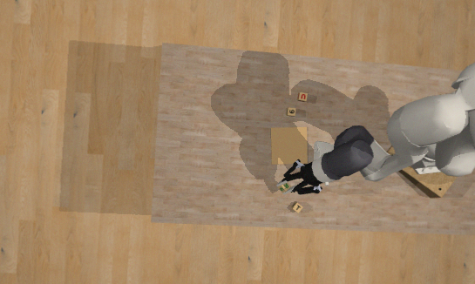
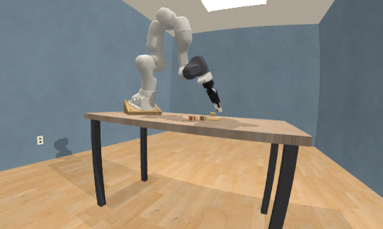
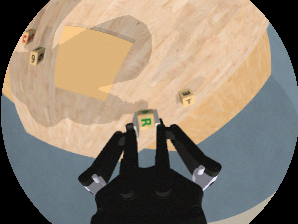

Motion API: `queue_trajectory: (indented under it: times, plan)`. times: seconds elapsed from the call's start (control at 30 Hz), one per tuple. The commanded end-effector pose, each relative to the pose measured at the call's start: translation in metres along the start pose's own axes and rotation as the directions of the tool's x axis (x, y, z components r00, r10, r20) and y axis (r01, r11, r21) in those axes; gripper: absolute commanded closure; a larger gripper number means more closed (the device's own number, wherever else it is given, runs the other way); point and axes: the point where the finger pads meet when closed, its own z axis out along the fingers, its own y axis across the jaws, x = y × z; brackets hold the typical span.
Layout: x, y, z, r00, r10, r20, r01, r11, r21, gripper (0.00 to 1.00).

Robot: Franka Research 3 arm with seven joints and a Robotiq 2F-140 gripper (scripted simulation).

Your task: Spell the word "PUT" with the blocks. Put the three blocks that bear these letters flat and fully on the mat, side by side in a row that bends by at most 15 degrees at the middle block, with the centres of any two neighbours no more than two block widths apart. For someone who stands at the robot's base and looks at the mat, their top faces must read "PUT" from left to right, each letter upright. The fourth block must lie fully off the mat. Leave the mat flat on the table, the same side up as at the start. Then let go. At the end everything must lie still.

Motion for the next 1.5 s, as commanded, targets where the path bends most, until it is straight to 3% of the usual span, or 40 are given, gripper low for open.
queue_trajectory:
  times: [0.0, 0.2, 0.47, 0.57, 0.97, 1.47]
  plan:
    - [-0.016, -0.013, -0.006, 0.991, -0.112, 0.077, 0.110, 0.993, 0.031, 0.84]
    - [-0.015, -0.013, -0.006, 0.979, -0.116, 0.166, 0.112, 0.993, 0.034, 0.84]
    - [-0.014, -0.013, -0.006, 0.966, -0.117, 0.231, 0.111, 0.993, 0.036, 0.84]
    - [-0.013, -0.013, -0.005, 0.946, -0.117, 0.301, 0.112, 0.993, 0.035, 0.84]
    - [-0.010, -0.014, -0.005, 0.885, -0.116, 0.452, 0.112, 0.993, 0.036, 0.84]
    - [-0.006, -0.014, -0.001, 0.872, -0.114, 0.476, 0.111, 0.993, 0.036, 0.84]
